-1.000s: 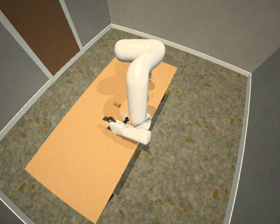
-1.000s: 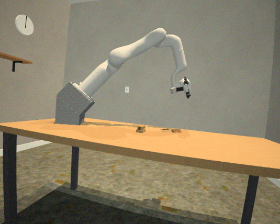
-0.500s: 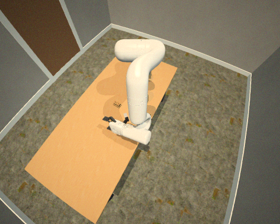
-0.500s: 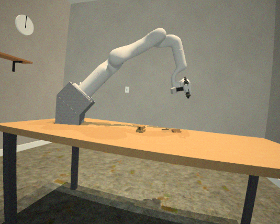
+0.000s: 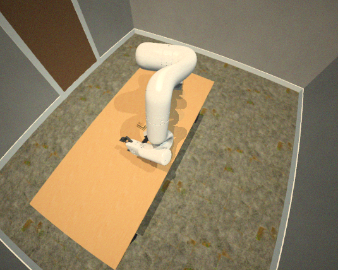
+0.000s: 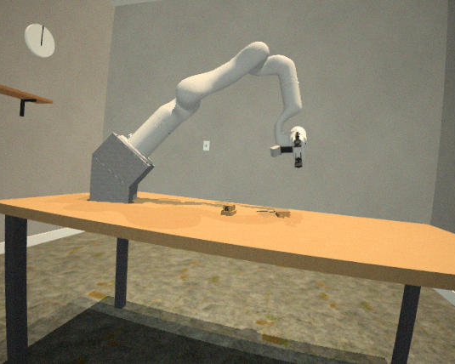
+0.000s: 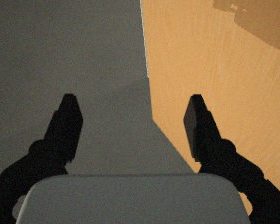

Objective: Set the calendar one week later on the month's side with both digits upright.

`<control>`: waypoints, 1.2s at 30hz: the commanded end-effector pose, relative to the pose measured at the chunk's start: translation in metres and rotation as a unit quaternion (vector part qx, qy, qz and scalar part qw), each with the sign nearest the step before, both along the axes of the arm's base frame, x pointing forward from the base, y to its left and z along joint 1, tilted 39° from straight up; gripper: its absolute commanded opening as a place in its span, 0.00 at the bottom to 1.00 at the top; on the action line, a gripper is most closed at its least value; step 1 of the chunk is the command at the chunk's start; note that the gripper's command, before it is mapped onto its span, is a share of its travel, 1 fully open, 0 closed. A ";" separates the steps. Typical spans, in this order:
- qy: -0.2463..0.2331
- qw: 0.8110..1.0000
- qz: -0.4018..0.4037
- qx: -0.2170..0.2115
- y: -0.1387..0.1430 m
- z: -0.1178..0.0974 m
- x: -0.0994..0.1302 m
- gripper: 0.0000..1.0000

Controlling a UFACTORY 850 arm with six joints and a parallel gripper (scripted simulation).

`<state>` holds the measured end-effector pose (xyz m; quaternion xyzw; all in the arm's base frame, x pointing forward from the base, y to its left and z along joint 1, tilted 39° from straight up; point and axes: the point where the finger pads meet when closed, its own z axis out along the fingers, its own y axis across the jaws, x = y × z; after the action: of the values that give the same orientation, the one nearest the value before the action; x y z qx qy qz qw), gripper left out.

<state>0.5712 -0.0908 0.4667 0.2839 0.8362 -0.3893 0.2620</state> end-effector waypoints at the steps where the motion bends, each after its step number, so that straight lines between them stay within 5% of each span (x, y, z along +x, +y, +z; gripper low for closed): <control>1: 0.019 0.998 0.047 0.044 -0.024 -0.044 0.004 1.00; 5: 0.026 0.996 0.063 0.063 -0.031 -0.061 0.002 1.00; 11: 0.041 0.985 0.115 0.124 -0.050 -0.116 -0.010 1.00; 15: 0.041 0.985 0.115 0.124 -0.050 -0.116 -0.010 1.00; 17: 0.045 0.973 0.151 0.170 -0.057 -0.152 -0.023 1.00; 20: 0.045 0.973 0.151 0.170 -0.057 -0.152 -0.023 1.00; 24: 0.041 0.958 0.185 0.215 -0.059 -0.184 -0.039 1.00; 36: 0.014 0.923 0.244 0.299 -0.052 -0.231 -0.076 1.00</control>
<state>0.5124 -0.1456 0.2584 0.1471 0.9558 -0.1076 0.2308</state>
